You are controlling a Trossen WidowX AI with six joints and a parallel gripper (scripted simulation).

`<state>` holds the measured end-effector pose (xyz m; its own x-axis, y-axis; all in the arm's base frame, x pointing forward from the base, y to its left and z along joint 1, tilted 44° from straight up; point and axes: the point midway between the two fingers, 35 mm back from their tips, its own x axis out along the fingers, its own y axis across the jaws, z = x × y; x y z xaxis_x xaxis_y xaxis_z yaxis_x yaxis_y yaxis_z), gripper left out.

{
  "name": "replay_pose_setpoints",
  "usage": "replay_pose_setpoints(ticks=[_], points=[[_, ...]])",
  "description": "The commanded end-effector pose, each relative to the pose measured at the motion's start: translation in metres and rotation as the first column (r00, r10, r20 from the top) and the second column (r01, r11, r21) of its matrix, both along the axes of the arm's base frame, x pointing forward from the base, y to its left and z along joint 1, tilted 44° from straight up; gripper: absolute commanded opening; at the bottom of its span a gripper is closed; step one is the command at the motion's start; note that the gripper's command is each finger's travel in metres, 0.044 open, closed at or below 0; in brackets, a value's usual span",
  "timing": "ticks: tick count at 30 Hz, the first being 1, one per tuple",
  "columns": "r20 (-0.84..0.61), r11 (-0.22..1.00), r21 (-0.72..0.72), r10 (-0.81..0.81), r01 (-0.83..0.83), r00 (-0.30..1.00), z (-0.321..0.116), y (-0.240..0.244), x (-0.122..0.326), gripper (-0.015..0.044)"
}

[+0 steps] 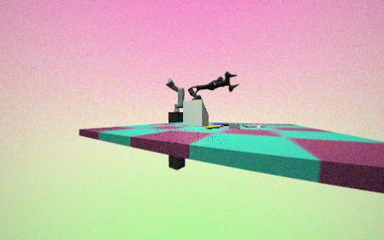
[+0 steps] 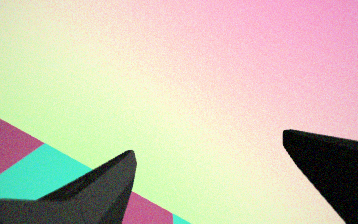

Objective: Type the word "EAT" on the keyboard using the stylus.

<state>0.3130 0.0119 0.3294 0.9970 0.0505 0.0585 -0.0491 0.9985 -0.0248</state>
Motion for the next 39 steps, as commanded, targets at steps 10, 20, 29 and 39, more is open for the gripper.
replay_pose_setpoints(ticks=[10,20,29,39], points=[[-0.480,0.969,0.010,0.222,-0.248,0.849,-0.118,0.037,0.060,0.0177],[-0.805,0.852,0.285,0.461,-0.439,0.372,-0.256,0.077,0.059,0.0000],[-0.773,0.713,0.615,0.630,-0.336,-0.077,-0.347,0.107,0.024,0.0000],[-0.761,0.703,0.636,0.641,-0.319,-0.105,-0.353,0.108,0.021,0.0000]])
